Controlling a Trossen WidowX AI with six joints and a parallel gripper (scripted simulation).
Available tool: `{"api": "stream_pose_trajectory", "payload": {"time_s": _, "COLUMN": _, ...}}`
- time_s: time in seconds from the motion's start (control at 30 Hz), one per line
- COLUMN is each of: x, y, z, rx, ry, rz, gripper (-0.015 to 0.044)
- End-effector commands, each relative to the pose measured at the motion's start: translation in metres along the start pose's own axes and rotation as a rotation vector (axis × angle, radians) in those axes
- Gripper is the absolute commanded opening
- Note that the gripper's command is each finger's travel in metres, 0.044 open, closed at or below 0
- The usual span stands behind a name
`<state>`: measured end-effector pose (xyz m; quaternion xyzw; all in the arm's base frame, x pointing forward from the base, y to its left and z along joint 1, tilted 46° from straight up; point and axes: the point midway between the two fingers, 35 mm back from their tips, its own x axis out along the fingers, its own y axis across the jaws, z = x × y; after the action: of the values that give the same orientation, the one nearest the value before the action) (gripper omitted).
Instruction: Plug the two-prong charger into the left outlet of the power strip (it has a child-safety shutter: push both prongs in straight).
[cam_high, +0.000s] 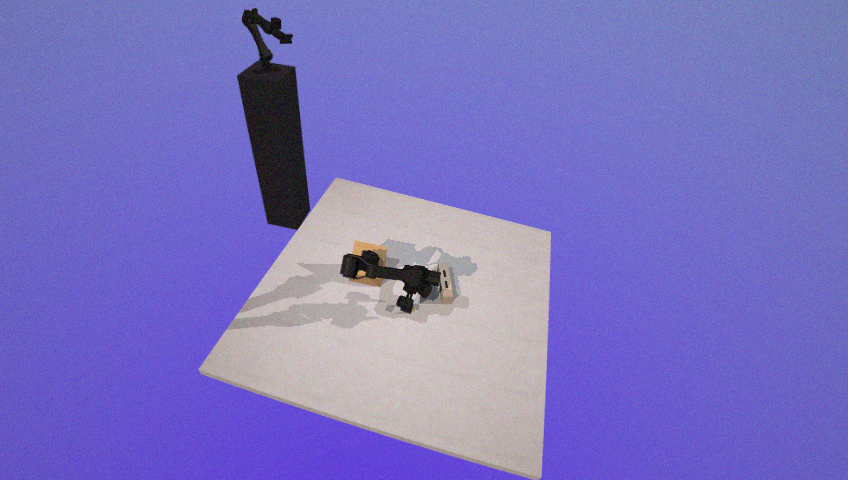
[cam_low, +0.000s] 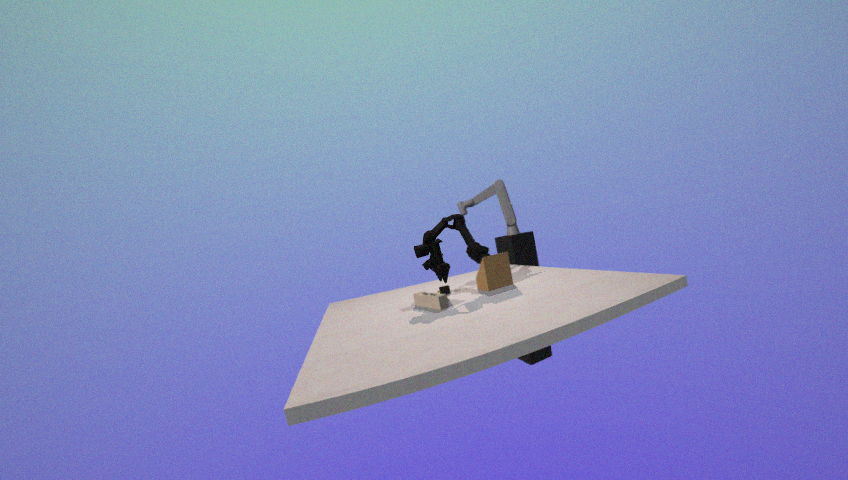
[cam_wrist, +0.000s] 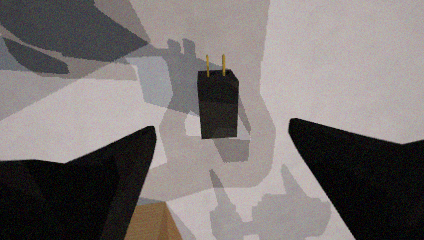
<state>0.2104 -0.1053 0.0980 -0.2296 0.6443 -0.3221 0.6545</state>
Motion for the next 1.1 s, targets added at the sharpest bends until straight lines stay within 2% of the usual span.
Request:
{"api": "stream_pose_trajectory", "payload": {"time_s": 0.0, "x": 0.007, "y": 0.001, "z": -0.002, "rx": -0.007, "ry": 0.003, "rz": -0.002, "gripper": 0.0440}}
{"api": "stream_pose_trajectory", "payload": {"time_s": 1.07, "x": 0.053, "y": 0.001, "z": 0.002, "rx": -0.007, "ry": 0.003, "rz": -0.003, "gripper": 0.0440}}
